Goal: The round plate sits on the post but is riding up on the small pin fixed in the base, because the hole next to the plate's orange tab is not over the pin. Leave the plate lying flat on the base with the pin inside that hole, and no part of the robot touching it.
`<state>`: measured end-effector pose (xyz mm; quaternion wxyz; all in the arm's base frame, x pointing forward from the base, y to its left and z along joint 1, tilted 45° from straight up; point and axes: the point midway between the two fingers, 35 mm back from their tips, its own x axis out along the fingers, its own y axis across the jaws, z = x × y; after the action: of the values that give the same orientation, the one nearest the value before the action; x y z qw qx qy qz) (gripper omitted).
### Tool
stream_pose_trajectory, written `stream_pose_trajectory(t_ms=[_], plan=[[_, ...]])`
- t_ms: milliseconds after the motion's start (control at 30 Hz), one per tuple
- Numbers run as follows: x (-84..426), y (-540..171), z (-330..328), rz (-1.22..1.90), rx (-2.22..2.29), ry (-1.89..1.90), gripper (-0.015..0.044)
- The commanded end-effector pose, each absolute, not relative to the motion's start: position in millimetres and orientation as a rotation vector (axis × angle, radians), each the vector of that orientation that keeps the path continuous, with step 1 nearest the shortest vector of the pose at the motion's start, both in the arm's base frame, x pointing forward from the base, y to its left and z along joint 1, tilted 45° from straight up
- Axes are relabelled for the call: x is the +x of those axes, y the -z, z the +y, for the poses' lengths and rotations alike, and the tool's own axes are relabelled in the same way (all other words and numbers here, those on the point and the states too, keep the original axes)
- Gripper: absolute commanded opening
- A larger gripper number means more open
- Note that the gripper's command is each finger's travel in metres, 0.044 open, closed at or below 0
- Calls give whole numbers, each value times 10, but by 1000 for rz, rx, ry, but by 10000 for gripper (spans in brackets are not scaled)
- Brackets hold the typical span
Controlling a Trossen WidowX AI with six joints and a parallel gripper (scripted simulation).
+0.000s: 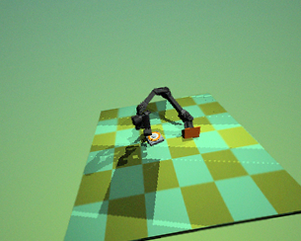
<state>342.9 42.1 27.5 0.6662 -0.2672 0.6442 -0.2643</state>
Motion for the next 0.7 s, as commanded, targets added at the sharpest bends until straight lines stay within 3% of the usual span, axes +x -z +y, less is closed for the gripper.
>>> stream_pose_trajectory(t_ms=[0, 667], plan=[[3407, -132, 288, 1470, -619, 600, 0], [3271, 124, 221, 1470, -620, 601, 0]])
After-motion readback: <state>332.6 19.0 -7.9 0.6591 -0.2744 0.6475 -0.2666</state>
